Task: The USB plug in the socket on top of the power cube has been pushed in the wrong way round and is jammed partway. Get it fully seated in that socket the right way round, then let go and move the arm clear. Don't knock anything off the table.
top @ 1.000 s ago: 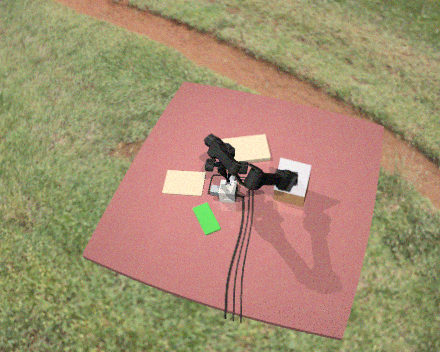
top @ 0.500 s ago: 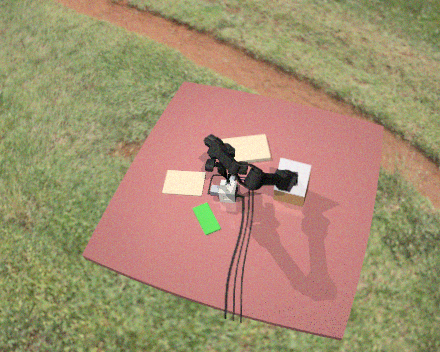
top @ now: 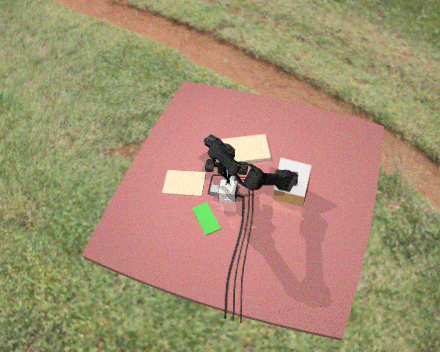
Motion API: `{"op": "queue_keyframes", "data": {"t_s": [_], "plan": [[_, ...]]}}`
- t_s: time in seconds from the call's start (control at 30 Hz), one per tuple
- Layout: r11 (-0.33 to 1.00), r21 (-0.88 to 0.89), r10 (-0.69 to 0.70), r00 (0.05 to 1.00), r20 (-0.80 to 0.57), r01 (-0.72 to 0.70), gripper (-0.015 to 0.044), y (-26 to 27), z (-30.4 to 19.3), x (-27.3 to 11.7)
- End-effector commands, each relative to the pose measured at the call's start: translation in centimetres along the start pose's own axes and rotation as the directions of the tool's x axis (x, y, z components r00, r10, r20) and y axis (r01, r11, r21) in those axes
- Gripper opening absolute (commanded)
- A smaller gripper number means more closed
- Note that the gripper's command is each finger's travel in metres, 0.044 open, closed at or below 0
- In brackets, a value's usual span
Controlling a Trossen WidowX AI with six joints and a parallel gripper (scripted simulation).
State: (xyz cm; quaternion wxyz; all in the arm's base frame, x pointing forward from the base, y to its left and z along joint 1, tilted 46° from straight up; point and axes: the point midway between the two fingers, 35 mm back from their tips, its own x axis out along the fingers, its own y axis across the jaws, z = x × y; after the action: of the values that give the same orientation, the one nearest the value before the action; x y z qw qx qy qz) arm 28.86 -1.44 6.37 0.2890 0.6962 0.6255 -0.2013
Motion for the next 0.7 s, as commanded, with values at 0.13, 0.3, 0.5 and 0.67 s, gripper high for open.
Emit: {"op": "queue_keyframes", "data": {"t_s": [0.13, 0.3, 0.5, 0.67], "plan": [[1.0, 0.004, 0.001, 1.0, -0.003, -0.001, 0.0, 0.01, 0.0, 0.16], [1.0, 0.004, 0.001, 1.0, -0.003, -0.001, 0.0, 0.01, 0.01, 0.22], [1.0, 0.004, 0.001, 1.0, -0.003, -0.001, 0.0, 0.01, 0.01, 0.29], [1.0, 0.004, 0.001, 1.0, -0.003, -0.001, 0.0, 0.01, 0.02, 0.35]]}}
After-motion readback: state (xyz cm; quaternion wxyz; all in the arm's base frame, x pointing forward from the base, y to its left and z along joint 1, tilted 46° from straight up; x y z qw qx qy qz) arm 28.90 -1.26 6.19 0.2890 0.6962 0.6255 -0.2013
